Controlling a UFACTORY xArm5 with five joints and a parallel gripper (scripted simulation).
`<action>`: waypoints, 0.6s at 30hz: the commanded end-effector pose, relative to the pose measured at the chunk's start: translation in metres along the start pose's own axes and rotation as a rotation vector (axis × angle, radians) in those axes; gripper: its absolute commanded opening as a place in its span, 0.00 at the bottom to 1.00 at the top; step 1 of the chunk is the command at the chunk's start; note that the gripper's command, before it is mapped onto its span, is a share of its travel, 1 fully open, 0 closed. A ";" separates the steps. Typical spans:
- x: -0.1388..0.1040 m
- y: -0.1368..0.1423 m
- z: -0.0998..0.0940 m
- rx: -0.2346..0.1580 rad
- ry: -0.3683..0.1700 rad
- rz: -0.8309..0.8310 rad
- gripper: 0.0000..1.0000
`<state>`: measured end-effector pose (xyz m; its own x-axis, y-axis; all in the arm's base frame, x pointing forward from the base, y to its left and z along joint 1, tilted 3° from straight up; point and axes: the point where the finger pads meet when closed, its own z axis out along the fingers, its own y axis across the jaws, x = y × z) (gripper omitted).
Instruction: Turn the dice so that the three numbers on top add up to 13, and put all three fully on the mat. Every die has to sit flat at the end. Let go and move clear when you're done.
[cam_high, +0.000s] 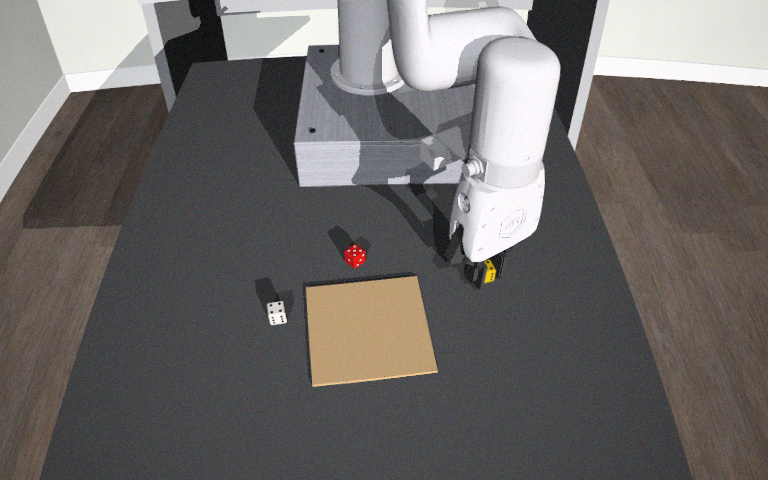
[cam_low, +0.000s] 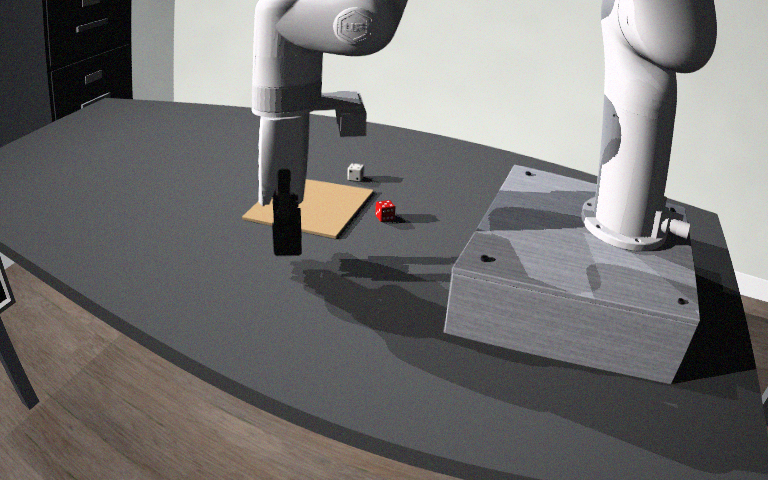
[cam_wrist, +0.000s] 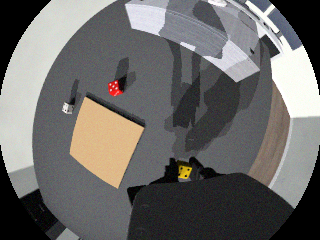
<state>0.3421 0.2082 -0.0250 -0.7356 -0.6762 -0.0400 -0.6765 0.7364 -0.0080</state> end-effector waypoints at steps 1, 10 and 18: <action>-0.001 0.000 -0.034 0.001 -0.003 0.000 0.15; -0.001 0.000 -0.074 0.001 -0.003 0.000 0.15; -0.001 0.000 -0.078 0.001 -0.003 0.000 0.15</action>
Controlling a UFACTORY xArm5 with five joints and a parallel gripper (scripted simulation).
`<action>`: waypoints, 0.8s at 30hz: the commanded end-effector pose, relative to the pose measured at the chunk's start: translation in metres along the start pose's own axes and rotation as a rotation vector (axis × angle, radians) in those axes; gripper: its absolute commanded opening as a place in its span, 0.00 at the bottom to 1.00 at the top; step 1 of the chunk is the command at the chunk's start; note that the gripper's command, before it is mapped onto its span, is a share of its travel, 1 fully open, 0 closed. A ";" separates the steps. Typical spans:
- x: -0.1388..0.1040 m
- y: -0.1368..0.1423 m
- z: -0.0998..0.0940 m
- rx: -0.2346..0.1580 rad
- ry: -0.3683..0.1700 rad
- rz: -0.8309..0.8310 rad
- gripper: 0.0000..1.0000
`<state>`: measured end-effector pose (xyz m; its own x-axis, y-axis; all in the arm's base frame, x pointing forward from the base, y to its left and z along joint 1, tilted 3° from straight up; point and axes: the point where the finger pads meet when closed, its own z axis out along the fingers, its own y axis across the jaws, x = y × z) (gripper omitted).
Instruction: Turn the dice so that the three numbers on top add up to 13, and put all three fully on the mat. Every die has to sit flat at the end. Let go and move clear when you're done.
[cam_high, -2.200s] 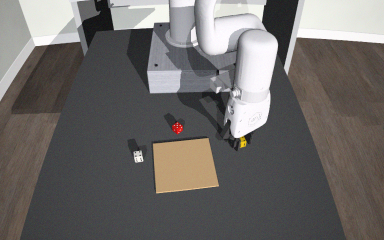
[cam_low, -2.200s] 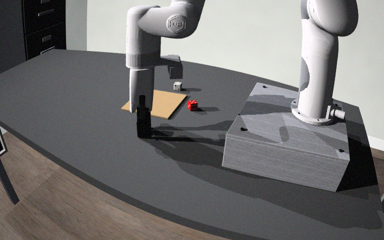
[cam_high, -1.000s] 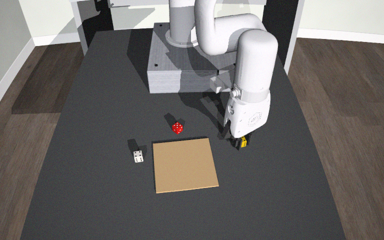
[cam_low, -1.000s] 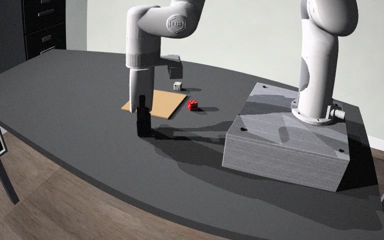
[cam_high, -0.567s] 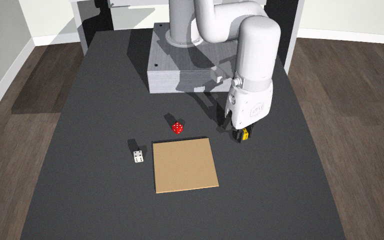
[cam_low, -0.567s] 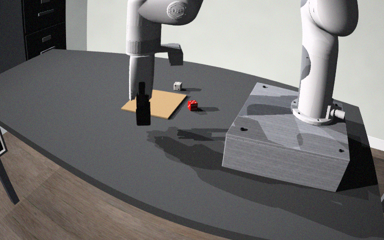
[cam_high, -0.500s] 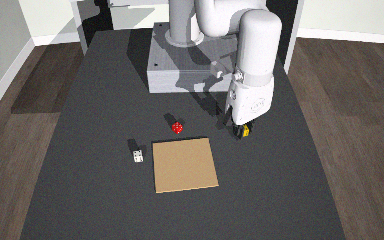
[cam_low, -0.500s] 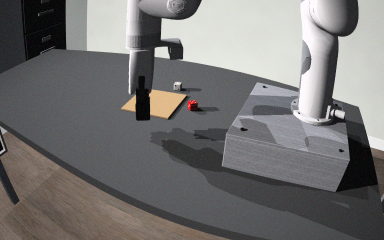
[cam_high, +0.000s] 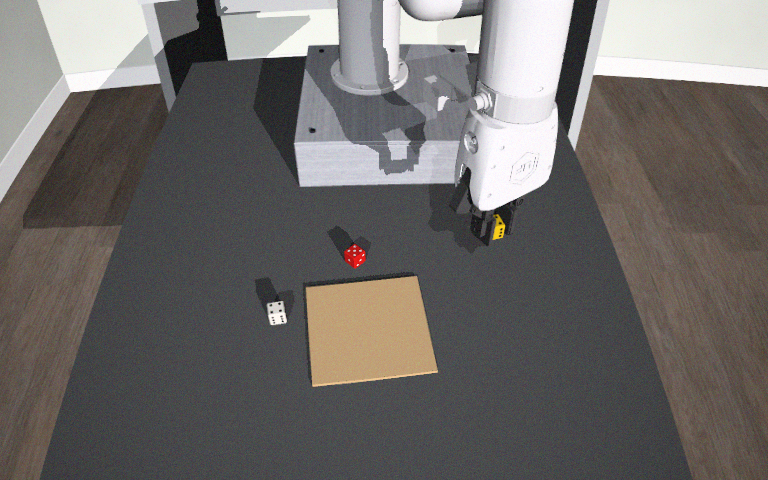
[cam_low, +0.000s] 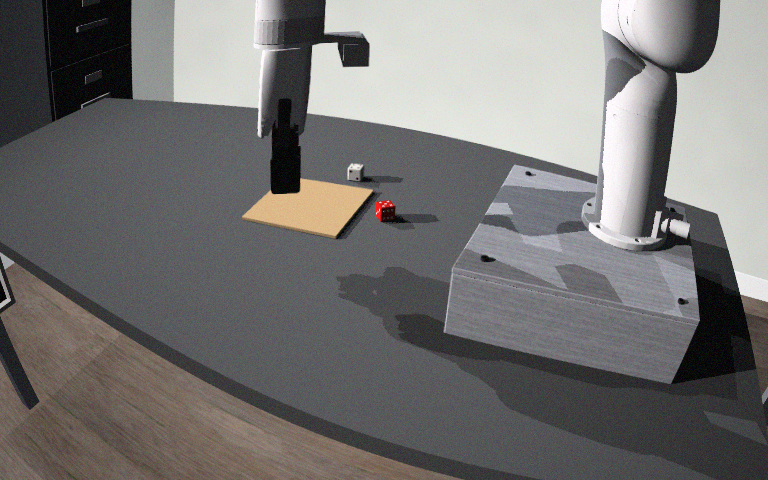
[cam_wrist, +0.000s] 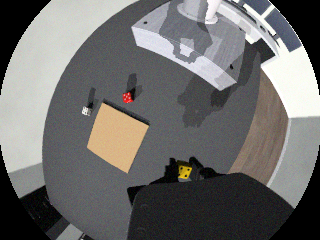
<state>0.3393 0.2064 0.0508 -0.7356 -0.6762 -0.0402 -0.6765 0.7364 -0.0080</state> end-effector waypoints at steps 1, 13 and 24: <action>-0.001 0.000 -0.002 0.001 -0.003 0.000 0.15; 0.035 -0.079 -0.004 0.009 0.000 0.336 0.15; 0.067 -0.125 -0.006 0.015 0.001 0.558 0.15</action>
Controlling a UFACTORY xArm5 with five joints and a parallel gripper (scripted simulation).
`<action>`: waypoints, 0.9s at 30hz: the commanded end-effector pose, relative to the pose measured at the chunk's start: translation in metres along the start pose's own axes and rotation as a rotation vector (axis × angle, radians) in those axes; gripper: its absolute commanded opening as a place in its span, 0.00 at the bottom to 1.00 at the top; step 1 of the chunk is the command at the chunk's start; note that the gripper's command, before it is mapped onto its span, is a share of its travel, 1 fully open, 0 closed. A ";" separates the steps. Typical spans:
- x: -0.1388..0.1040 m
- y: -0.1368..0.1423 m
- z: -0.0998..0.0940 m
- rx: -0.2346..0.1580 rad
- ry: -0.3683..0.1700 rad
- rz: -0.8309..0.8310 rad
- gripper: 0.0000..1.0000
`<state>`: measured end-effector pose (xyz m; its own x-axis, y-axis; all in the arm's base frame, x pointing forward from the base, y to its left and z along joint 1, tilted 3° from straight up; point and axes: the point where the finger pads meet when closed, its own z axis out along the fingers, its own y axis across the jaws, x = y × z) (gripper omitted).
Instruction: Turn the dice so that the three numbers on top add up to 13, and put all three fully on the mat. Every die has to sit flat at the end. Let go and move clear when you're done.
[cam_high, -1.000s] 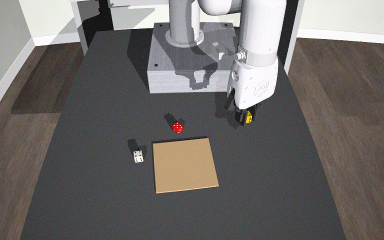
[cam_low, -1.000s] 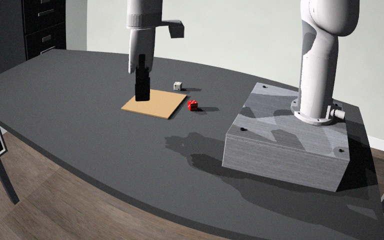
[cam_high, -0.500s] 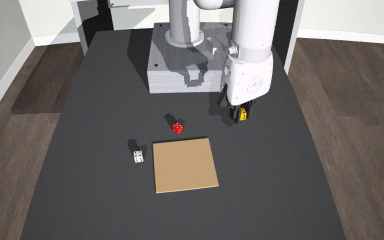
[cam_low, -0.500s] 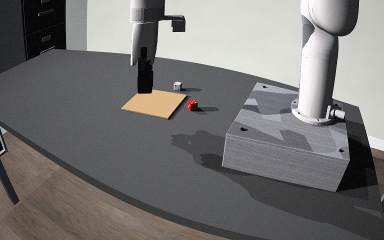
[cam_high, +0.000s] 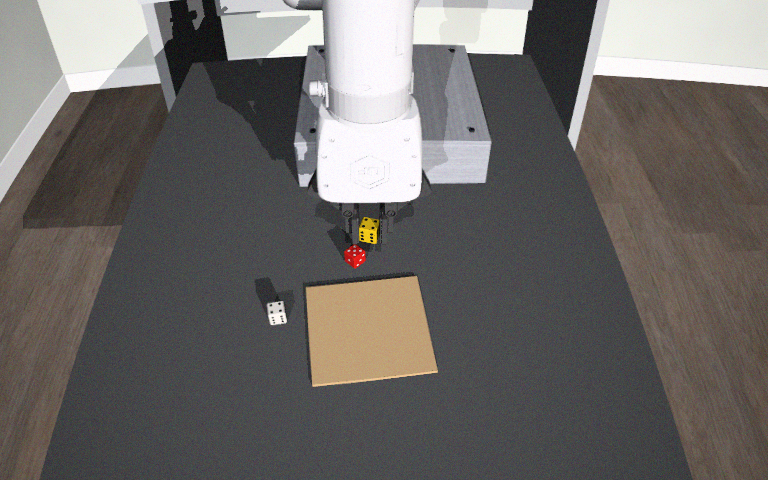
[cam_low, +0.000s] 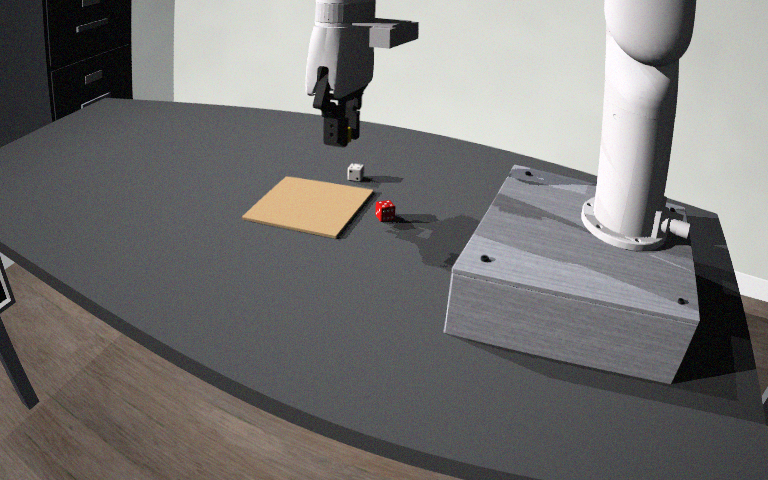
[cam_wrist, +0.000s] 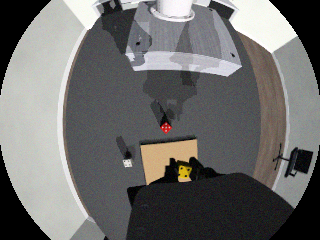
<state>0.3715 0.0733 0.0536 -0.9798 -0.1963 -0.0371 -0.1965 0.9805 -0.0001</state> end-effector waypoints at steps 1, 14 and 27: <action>-0.002 -0.005 -0.002 0.000 -0.004 0.013 0.15; -0.002 -0.004 0.002 0.000 -0.004 0.013 0.15; -0.002 -0.004 0.048 0.000 -0.004 0.013 0.15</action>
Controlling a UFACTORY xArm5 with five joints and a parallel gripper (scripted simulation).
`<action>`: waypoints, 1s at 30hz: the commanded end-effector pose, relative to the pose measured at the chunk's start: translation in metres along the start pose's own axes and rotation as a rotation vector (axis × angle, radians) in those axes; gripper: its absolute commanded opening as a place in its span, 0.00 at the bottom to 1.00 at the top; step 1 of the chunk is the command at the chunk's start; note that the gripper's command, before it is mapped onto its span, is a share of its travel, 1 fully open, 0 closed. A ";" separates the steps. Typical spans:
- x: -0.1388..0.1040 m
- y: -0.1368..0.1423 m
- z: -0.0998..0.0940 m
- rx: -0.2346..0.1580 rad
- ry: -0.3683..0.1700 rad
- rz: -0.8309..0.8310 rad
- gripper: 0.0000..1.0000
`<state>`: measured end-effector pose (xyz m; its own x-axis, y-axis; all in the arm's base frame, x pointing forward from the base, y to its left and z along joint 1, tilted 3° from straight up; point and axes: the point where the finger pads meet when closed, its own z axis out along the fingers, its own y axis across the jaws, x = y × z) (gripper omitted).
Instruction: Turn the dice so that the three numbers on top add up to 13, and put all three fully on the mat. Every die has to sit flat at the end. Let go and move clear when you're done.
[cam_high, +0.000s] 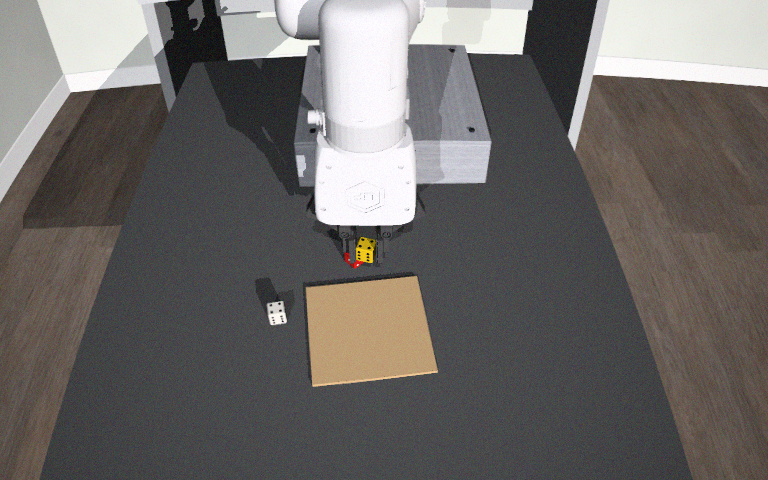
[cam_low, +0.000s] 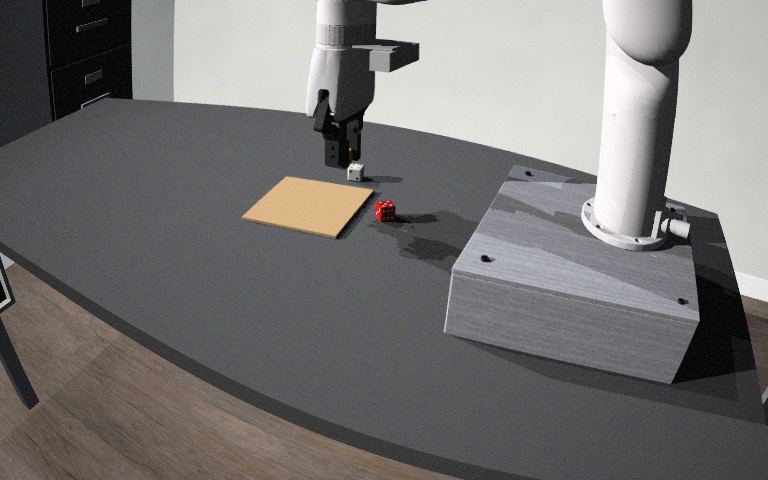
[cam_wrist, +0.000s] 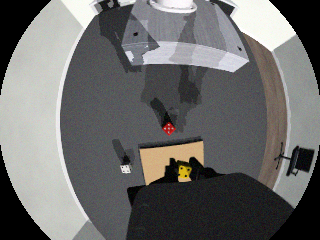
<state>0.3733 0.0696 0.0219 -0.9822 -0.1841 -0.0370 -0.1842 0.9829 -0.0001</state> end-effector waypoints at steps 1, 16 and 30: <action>-0.003 0.000 0.021 0.000 -0.004 0.000 0.15; -0.003 0.001 0.062 0.000 -0.004 0.000 0.15; -0.003 0.001 0.063 0.000 -0.004 0.000 0.15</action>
<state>0.3771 0.0714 -0.0414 -0.9822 -0.1840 -0.0385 -0.1842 0.9829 0.0001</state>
